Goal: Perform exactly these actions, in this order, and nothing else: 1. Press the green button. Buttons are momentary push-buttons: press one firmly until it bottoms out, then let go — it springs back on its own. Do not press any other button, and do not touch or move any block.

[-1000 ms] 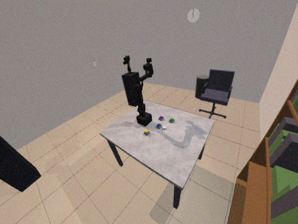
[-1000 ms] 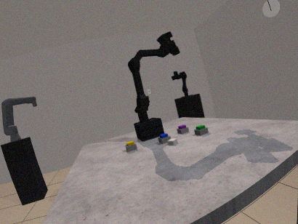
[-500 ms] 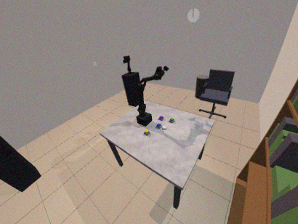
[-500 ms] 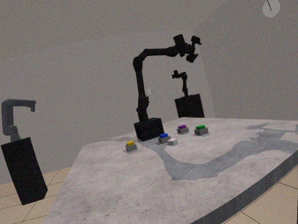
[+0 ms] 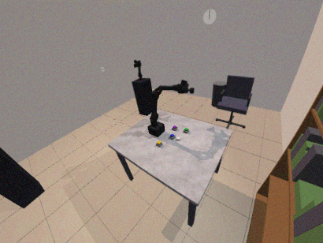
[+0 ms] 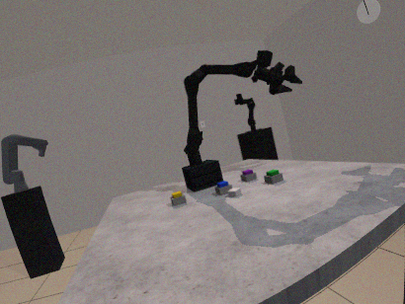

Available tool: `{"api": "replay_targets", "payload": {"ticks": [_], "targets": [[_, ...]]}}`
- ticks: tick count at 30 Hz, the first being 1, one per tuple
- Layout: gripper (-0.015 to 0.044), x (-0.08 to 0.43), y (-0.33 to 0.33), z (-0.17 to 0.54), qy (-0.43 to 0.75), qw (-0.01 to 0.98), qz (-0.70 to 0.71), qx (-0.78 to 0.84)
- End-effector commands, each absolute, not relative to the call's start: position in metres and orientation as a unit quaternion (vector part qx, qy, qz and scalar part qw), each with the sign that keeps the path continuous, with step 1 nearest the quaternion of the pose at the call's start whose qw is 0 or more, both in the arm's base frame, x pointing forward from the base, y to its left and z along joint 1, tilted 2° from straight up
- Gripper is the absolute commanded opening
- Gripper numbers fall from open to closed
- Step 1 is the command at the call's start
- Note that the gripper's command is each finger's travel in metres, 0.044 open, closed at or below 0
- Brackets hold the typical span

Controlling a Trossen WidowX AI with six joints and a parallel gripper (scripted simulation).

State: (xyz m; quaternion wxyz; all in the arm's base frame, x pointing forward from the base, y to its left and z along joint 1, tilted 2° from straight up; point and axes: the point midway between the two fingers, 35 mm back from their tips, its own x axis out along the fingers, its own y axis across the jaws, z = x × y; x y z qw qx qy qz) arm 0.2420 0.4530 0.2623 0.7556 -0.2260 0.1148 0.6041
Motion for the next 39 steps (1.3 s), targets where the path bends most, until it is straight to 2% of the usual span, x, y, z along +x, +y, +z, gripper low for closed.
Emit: {"api": "replay_targets", "payload": {"ticks": [1,12,22,34,39], "targets": [[0.0400,0.283,0.412,0.211,0.257,0.786,0.527,-0.195],[0.0400,0.340,0.284,0.122,0.529,0.800,0.270,-0.082],[0.0400,0.333,0.148,0.069,0.692,0.720,-0.043,0.036],[0.0400,0.332,0.146,0.068,0.694,0.718,-0.048,0.038],[0.0269,0.334,0.145,0.010,0.694,0.718,-0.048,0.038]]}}
